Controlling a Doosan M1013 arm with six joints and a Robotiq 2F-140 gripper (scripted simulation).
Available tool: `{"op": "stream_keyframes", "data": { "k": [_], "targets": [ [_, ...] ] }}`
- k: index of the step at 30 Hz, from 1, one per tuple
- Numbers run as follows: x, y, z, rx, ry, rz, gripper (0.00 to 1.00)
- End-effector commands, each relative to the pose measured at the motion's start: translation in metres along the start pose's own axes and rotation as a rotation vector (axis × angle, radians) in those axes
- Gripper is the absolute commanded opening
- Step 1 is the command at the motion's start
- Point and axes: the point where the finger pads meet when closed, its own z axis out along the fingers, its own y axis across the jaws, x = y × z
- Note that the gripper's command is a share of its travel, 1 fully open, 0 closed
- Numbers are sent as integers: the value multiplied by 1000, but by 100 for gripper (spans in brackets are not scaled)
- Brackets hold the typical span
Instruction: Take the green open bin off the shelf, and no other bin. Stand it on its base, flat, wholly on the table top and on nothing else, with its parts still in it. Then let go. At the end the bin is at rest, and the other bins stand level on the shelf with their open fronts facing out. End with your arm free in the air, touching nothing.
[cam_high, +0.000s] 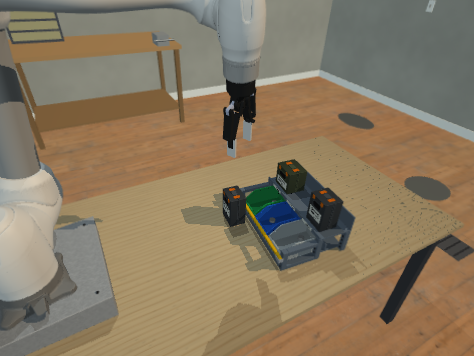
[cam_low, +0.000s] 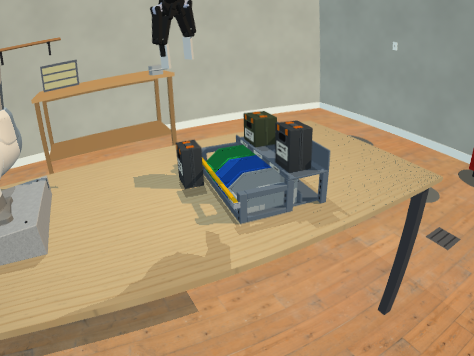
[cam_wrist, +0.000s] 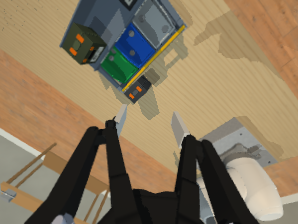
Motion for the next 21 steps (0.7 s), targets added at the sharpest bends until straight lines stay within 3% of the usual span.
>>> {"op": "stream_keyframes", "data": {
  "k": [1, 6, 11, 21],
  "targets": [
    [0, 1, -1, 2, 1, 1, 57],
    [0, 1, -1, 2, 1, 1, 57],
    [-9, 23, 48, 47, 5, 257, 57],
    [-9, 23, 48, 47, 5, 257, 57]
  ]
}}
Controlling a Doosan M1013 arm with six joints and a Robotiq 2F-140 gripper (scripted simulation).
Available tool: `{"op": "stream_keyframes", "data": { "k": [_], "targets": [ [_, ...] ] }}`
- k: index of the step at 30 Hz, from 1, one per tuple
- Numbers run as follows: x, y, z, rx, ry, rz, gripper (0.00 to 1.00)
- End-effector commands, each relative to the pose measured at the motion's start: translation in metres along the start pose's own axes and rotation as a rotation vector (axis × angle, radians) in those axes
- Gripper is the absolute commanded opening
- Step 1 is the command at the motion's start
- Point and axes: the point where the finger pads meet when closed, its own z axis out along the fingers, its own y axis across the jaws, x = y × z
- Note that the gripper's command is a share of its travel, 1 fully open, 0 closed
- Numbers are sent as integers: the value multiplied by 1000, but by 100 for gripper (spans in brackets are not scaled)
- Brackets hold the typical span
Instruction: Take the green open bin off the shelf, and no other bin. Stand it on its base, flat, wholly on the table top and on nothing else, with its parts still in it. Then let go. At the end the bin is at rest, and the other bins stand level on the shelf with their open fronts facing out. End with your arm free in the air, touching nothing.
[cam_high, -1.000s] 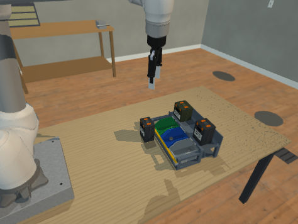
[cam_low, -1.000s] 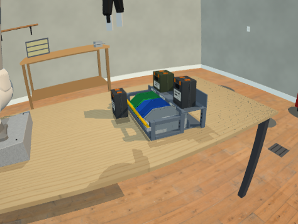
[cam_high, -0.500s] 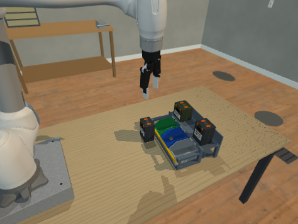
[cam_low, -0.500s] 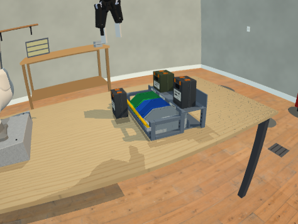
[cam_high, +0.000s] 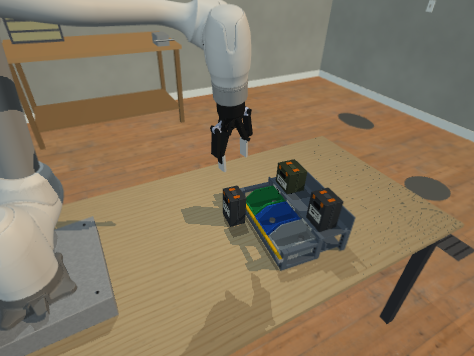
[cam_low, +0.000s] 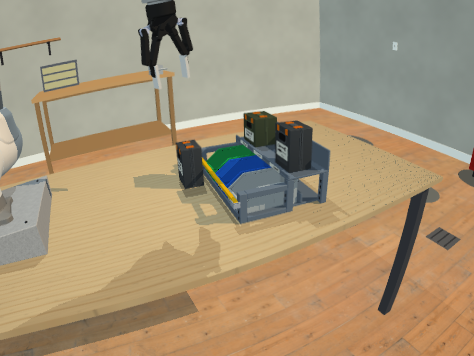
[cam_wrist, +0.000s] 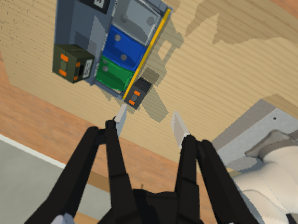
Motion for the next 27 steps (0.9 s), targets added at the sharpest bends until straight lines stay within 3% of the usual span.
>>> {"op": "stream_keyframes", "data": {
  "k": [1, 7, 19, 24, 27],
  "targets": [
    [0, 0, 0, 1, 0, 0, 57],
    [0, 0, -1, 45, 5, 256, 57],
    [0, 0, -1, 45, 5, 256, 57],
    [0, -3, -7, 90, 10, 512, 57],
    [0, -3, -7, 90, 10, 512, 57]
  ]
}}
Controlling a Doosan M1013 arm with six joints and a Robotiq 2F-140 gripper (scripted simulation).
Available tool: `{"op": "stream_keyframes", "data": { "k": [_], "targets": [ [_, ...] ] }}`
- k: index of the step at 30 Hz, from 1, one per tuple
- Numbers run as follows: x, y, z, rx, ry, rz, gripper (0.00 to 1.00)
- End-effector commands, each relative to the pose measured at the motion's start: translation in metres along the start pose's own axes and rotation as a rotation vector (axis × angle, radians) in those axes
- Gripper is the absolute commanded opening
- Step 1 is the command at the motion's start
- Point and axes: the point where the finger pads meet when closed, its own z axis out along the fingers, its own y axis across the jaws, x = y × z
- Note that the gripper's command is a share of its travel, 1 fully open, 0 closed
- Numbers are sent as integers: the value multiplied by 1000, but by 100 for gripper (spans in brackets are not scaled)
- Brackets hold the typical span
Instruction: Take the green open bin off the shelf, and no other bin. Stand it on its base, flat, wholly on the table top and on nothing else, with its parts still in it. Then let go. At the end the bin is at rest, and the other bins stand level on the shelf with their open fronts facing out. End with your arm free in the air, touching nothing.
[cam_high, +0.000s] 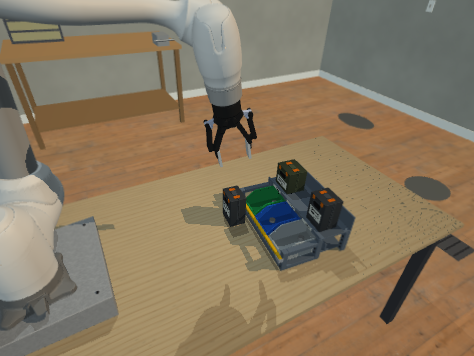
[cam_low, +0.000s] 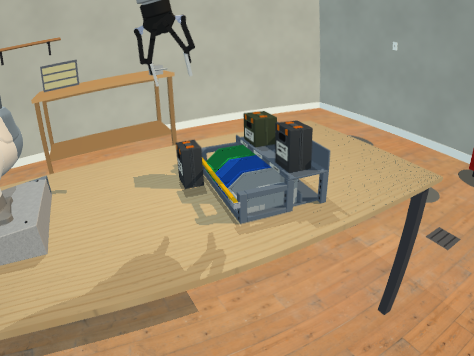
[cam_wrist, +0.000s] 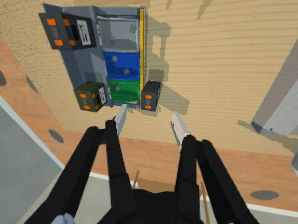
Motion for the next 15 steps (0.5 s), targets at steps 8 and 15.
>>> {"op": "stream_keyframes", "data": {
  "k": [8, 15],
  "targets": [
    [0, 0, -1, 5, 0, 31, 57],
    [-1, -2, -3, 50, 5, 287, 57]
  ]
}}
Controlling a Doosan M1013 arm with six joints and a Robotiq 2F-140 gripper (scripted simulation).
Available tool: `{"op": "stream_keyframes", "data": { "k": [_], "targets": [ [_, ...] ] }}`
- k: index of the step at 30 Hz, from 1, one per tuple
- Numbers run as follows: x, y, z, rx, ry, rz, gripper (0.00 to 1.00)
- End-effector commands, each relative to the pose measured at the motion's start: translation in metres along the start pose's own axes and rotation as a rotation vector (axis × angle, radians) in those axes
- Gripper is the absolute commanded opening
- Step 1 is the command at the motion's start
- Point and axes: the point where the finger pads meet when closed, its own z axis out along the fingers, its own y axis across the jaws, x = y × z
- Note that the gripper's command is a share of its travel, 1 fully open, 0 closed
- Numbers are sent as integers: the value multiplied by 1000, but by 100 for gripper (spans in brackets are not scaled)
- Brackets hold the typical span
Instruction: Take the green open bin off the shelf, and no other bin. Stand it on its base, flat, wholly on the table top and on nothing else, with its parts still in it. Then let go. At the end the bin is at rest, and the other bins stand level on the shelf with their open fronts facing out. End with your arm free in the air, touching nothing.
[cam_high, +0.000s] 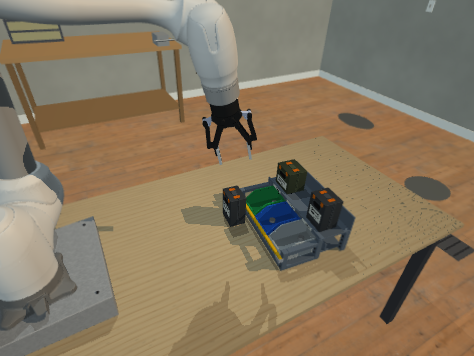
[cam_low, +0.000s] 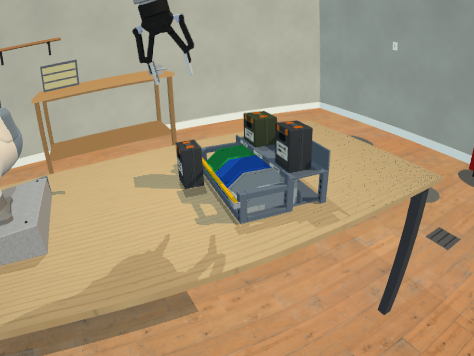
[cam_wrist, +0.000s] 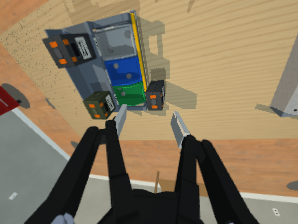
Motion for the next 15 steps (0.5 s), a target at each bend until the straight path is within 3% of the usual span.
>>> {"op": "stream_keyframes", "data": {
  "k": [1, 11, 15],
  "targets": [
    [0, -1, -1, 18, 2, 104, 57],
    [0, -1, -1, 18, 2, 104, 57],
    [0, -1, -2, 54, 6, 309, 57]
  ]
}}
